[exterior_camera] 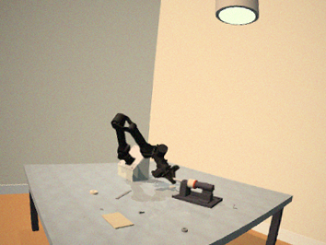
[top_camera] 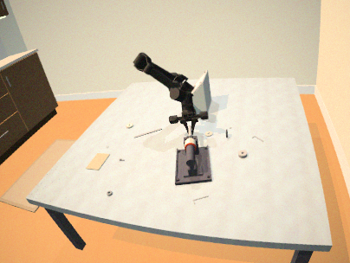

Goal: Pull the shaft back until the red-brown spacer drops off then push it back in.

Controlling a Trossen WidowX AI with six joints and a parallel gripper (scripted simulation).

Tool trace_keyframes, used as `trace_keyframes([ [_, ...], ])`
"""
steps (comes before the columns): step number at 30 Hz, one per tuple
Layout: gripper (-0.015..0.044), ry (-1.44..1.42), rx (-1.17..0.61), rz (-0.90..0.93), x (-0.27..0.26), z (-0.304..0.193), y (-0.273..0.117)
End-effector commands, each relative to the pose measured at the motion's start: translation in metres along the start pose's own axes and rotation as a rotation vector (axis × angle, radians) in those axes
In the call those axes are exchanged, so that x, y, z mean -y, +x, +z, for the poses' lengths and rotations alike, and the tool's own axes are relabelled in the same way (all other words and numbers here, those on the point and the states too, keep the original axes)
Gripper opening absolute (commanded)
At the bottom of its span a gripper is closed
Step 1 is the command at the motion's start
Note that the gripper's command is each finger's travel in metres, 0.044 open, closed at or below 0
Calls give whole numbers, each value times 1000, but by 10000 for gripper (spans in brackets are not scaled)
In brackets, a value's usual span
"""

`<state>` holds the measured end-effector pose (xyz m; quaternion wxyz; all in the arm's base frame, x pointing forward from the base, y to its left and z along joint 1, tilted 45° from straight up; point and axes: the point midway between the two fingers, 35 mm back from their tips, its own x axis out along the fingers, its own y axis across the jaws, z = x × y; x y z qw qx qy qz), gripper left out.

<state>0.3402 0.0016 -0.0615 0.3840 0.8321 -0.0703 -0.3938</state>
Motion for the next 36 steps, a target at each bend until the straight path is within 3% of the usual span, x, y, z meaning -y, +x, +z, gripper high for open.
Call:
trace_keyframes([
  [1,0,3,0,1,0,1,-1],
  [36,0,3,1,1,0,3,-3],
])
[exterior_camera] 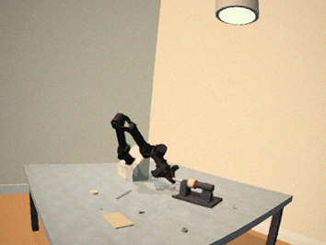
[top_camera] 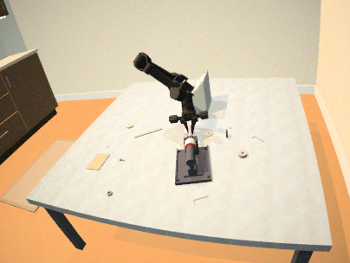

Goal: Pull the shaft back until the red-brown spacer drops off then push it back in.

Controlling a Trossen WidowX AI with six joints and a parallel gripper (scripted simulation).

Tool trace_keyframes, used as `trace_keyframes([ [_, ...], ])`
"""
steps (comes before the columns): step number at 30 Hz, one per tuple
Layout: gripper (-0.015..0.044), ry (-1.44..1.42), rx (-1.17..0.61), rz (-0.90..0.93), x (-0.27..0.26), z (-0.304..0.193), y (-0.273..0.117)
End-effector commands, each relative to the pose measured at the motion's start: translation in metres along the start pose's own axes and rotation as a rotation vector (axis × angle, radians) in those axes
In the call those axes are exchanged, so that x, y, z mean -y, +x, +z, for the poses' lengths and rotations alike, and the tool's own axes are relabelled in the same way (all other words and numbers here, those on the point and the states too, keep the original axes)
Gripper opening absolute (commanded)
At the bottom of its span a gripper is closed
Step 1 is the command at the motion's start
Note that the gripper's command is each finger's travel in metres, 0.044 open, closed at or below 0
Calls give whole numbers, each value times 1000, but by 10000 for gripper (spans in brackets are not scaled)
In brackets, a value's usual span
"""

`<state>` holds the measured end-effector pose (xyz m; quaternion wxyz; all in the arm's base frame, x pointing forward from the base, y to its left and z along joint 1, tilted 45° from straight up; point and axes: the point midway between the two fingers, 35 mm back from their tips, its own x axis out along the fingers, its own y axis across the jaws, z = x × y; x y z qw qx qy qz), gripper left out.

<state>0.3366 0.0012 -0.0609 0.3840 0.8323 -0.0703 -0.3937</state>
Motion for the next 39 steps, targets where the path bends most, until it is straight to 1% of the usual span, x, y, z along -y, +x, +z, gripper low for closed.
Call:
trace_keyframes([
  [1,0,3,1,1,0,1,-1],
  [39,0,3,1,0,0,4,-3],
])
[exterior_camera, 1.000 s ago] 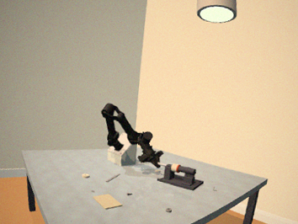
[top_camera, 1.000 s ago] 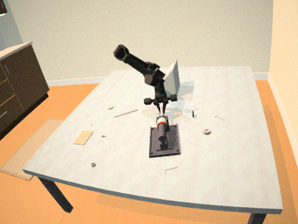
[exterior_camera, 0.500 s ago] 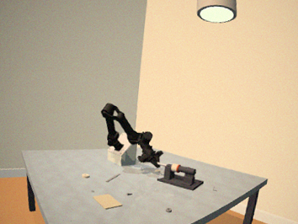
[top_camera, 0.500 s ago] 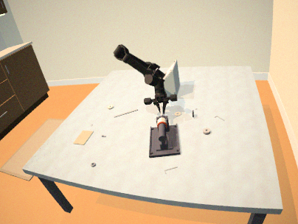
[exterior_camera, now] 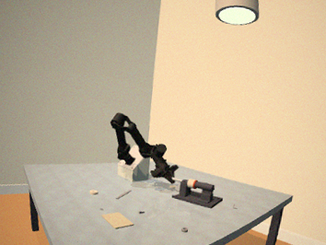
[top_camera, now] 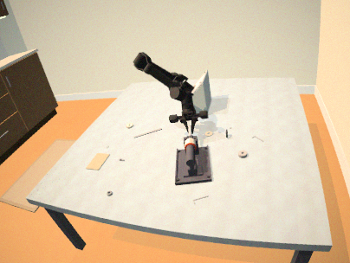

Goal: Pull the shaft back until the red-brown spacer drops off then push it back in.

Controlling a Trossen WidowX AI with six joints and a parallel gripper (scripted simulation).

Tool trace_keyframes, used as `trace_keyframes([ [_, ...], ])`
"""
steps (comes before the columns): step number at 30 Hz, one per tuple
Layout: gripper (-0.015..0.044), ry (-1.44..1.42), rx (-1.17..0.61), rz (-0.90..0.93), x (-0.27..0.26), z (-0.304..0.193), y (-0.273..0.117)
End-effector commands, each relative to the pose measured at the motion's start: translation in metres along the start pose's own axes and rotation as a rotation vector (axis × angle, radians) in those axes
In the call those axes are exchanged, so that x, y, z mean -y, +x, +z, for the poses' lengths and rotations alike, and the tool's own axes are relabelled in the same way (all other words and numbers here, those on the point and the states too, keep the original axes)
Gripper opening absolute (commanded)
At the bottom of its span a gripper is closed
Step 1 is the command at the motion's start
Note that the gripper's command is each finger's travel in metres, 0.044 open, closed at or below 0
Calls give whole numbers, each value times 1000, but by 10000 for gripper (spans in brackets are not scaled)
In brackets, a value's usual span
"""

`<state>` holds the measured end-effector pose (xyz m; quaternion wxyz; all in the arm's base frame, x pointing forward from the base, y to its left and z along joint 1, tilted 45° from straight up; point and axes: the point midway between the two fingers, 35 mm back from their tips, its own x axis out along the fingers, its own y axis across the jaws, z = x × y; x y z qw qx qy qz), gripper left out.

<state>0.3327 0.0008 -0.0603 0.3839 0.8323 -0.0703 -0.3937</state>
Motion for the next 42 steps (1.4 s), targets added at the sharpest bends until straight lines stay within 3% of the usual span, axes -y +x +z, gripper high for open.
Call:
trace_keyframes([
  [1,0,3,1,0,0,1,-1],
  [42,0,0,0,0,0,3,-3],
])
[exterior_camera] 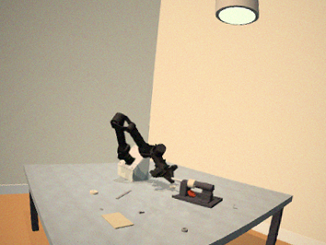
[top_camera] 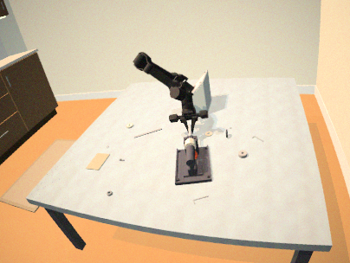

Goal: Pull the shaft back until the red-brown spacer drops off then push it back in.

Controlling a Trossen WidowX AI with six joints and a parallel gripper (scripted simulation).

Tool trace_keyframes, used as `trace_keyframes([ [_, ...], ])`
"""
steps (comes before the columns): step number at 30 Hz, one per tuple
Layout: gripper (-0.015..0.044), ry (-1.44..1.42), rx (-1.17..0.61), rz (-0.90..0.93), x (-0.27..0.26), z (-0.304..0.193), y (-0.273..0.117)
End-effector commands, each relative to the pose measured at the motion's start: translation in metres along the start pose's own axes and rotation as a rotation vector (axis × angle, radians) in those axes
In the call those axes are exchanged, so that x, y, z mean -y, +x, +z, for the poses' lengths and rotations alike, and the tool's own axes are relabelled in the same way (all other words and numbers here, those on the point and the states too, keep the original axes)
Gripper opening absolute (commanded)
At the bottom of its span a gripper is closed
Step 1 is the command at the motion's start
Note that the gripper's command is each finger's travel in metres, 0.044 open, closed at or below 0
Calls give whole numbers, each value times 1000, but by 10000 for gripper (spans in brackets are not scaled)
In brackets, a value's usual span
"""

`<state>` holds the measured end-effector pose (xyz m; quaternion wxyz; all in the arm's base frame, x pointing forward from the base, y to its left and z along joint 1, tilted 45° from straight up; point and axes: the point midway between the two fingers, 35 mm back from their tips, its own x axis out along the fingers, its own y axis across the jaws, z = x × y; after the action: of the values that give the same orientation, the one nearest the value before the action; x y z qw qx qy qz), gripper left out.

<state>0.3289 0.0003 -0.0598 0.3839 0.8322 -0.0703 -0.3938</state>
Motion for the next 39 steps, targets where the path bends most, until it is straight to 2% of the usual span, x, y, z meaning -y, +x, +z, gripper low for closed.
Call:
trace_keyframes([
  [1,0,0,0,0,0,0,0],
  [39,0,3,1,1,0,-7,6],
])
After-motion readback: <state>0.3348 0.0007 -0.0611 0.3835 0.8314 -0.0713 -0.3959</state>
